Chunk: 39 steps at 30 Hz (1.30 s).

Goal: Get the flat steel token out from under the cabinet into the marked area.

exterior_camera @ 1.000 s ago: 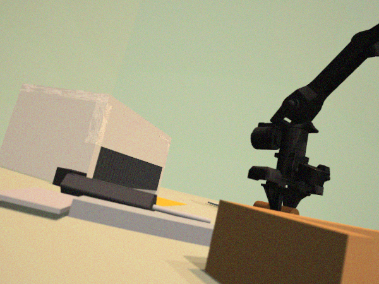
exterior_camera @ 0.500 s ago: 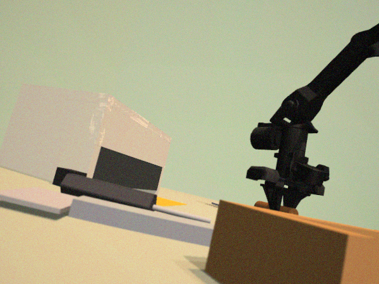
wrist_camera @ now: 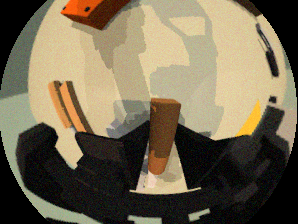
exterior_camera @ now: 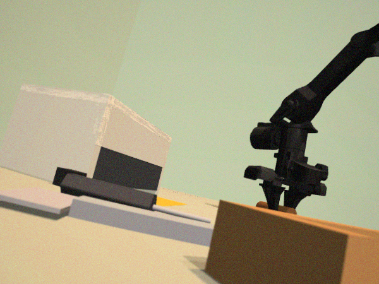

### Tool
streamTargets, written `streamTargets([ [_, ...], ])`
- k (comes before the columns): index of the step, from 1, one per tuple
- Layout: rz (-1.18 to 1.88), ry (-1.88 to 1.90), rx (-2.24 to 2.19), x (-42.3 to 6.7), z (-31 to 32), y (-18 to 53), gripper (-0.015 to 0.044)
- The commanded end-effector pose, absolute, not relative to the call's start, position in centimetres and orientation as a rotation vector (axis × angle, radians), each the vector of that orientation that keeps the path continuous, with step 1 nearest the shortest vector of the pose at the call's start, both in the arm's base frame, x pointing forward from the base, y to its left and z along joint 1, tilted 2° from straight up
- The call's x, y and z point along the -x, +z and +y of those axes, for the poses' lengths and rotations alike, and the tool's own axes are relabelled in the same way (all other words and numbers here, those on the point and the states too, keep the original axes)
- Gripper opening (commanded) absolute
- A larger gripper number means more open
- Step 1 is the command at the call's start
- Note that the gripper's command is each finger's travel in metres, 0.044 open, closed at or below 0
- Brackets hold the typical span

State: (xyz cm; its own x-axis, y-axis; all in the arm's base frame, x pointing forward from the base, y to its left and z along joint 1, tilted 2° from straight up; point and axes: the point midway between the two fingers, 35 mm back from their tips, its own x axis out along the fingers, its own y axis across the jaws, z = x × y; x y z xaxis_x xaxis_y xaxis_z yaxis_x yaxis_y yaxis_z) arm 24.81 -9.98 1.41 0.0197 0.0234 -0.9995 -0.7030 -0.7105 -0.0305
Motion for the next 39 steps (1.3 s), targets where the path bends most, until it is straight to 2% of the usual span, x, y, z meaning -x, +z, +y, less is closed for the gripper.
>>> streamTargets([
  [1,0.74,1.717,1.737,-24.76,-10.28,1.48,0.0],
  [20,0.848,1.617,1.633,-24.76,-10.29,1.48,0.0],
  [39,0.761,1.698,1.717,-24.78,-10.47,1.48,0.0],
])
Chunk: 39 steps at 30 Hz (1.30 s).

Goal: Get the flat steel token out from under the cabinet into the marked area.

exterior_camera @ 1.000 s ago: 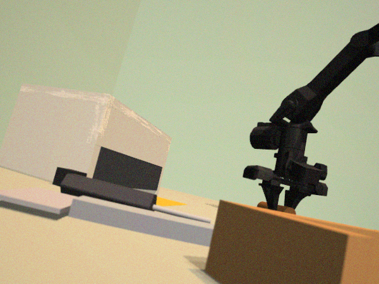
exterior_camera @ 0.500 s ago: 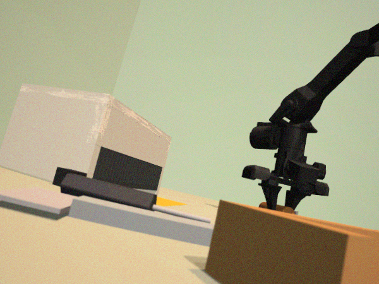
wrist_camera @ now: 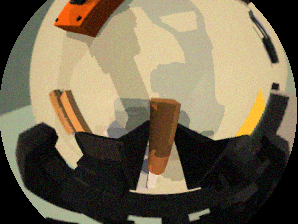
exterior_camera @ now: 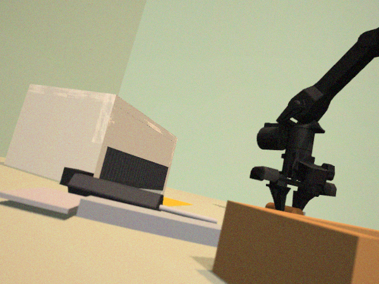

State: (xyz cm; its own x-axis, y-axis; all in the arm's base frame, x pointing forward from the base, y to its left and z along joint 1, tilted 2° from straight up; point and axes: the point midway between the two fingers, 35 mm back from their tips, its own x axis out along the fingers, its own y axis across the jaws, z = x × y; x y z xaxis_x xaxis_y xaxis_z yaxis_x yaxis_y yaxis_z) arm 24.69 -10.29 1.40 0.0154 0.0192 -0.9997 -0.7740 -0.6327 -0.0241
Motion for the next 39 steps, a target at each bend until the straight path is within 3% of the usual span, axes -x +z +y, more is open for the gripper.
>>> streamTargets([
  [1,0.755,1.702,1.722,-24.78,-10.49,1.48,0.0],
  [39,0.567,1.854,1.88,-24.8,-10.92,1.48,0.0],
])
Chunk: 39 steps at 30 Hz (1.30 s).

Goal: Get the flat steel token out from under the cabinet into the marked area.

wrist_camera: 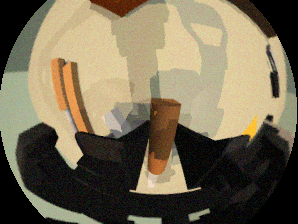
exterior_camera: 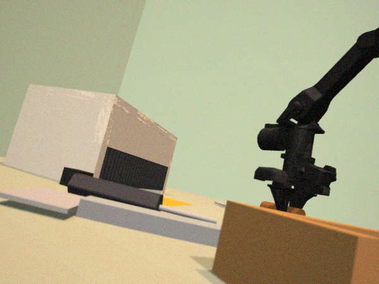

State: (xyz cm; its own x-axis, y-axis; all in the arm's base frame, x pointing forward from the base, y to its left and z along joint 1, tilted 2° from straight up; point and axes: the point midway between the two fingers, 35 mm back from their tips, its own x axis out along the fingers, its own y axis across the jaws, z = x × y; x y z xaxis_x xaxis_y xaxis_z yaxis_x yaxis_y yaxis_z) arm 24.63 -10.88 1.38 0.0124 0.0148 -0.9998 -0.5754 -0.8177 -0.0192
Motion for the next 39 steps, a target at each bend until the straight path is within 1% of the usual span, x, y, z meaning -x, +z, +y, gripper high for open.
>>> streamTargets([
  [1,0.573,1.85,1.875,-24.8,-10.92,1.48,0.0],
  [39,0.804,1.656,1.674,-24.8,-10.94,1.48,0.0],
])
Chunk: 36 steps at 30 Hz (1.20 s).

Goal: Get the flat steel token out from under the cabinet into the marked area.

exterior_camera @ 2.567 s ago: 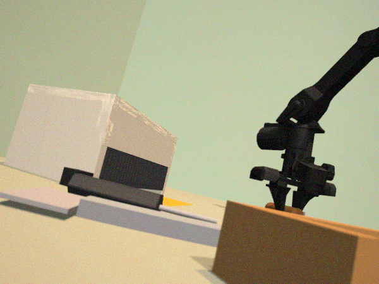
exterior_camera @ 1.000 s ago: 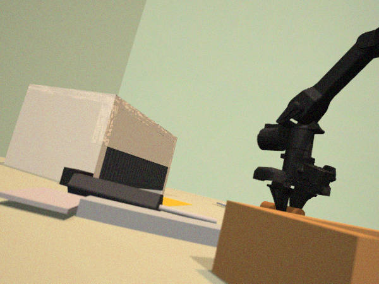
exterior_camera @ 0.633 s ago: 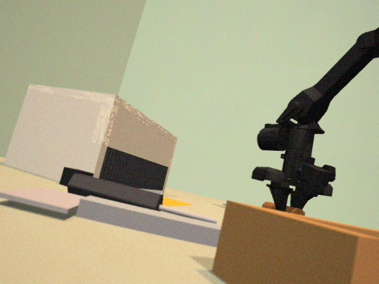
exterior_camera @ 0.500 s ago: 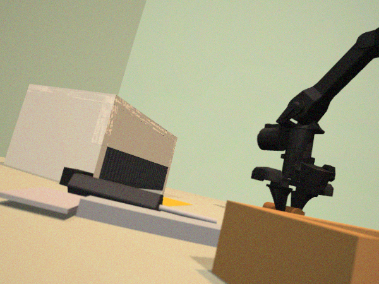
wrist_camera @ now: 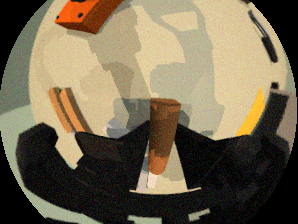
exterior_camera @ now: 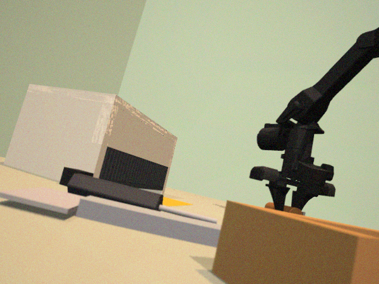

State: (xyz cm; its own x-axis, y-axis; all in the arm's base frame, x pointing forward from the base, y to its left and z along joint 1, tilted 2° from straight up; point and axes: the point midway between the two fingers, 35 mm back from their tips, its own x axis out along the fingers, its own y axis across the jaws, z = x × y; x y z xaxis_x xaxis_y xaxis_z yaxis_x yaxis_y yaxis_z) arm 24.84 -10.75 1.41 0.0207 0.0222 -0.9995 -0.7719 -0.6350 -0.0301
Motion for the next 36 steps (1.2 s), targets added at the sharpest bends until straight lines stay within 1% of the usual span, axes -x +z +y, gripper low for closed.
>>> streamTargets([
  [1,0.81,1.65,1.668,-24.8,-10.94,1.48,0.0],
  [11,0.851,1.61,1.627,-24.8,-10.94,1.48,0.0],
  [36,0.719,1.732,1.753,-24.79,-11.05,1.48,0.0],
])
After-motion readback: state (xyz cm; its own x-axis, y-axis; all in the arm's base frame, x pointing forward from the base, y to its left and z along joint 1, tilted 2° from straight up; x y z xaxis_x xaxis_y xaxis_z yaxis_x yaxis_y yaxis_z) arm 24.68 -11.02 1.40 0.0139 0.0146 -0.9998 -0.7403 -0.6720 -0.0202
